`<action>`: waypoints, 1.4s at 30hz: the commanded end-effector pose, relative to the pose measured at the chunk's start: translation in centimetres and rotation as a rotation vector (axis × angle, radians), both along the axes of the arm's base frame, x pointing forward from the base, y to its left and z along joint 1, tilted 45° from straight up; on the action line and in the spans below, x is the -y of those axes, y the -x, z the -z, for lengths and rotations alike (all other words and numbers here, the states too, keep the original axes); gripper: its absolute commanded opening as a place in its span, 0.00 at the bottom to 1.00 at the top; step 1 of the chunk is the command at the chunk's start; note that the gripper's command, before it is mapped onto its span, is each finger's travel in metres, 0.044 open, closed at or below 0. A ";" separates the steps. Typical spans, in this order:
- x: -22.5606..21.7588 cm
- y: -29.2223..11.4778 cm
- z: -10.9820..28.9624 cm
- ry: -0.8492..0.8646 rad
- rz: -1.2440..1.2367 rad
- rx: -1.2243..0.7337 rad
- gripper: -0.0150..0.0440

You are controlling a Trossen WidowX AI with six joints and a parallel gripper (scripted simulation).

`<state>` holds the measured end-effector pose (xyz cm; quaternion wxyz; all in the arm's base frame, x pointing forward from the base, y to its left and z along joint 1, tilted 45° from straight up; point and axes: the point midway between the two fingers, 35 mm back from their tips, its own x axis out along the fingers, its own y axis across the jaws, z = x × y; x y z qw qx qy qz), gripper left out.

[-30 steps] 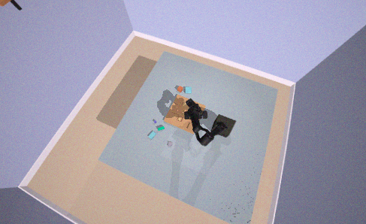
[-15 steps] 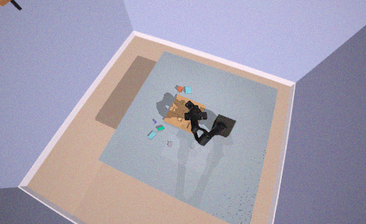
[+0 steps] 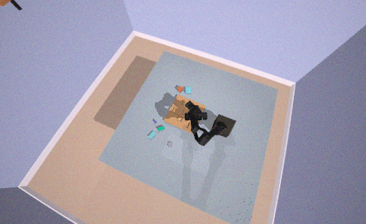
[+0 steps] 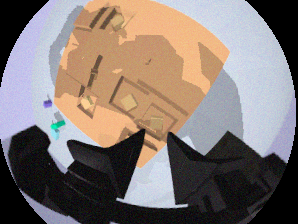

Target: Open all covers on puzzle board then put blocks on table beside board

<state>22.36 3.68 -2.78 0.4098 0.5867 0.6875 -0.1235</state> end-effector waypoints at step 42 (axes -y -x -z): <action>-1.6 -0.1 1.6 -0.005 0.003 0.000 0.50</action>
